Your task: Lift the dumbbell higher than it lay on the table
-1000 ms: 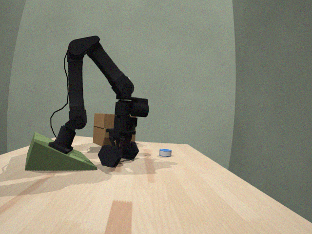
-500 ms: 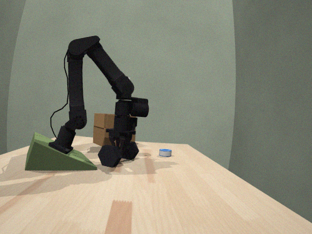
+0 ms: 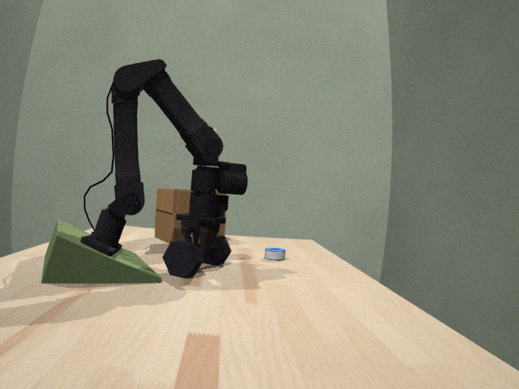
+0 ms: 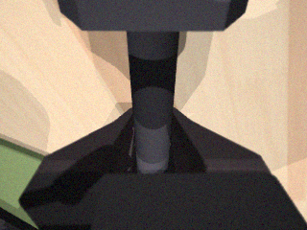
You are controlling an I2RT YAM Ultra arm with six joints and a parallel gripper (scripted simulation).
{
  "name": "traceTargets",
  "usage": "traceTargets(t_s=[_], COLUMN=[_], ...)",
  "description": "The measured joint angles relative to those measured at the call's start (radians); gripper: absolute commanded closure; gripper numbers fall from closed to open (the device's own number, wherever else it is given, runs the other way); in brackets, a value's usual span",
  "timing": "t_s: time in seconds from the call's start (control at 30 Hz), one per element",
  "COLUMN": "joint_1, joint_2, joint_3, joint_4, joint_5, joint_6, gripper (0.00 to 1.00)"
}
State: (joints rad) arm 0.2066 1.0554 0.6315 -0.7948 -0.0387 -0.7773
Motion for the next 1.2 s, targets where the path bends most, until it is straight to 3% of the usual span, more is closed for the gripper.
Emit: traceTargets(t_s=[1.2], joint_1=[-0.003], joint_2=[-0.008], joint_3=[-0.001], joint_4=[-0.033], joint_5=[0.0], joint_6=[0.0], gripper=[1.0])
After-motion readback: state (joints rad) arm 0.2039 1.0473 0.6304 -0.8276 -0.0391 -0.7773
